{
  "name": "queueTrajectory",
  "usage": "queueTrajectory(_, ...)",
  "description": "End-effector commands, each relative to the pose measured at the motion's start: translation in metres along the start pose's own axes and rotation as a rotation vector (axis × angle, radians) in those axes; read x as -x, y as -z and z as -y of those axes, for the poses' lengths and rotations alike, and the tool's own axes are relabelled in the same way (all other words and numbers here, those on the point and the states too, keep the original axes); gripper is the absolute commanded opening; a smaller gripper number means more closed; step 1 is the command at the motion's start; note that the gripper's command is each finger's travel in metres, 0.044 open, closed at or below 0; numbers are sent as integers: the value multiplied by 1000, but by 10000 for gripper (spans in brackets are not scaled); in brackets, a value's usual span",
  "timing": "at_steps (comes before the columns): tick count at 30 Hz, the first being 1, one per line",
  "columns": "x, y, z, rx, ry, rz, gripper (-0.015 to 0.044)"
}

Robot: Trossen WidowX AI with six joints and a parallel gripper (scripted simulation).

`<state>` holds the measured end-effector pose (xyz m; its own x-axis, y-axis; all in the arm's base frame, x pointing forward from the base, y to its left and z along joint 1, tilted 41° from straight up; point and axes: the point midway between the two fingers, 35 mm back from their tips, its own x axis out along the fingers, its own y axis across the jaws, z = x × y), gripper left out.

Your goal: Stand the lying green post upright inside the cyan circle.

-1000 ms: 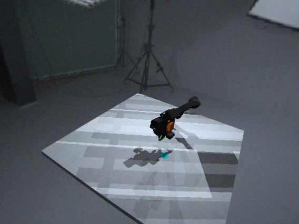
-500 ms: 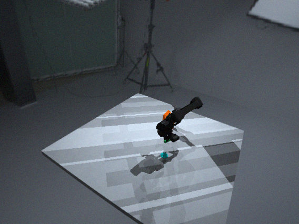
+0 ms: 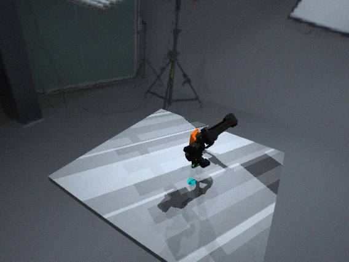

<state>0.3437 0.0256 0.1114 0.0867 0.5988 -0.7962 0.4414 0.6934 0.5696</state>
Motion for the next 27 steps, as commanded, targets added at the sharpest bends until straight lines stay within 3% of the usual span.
queueTrajectory(1,-1,1,1,7,21,23,23)
queueTrajectory(27,-20,-2,8,56,148,145,23)
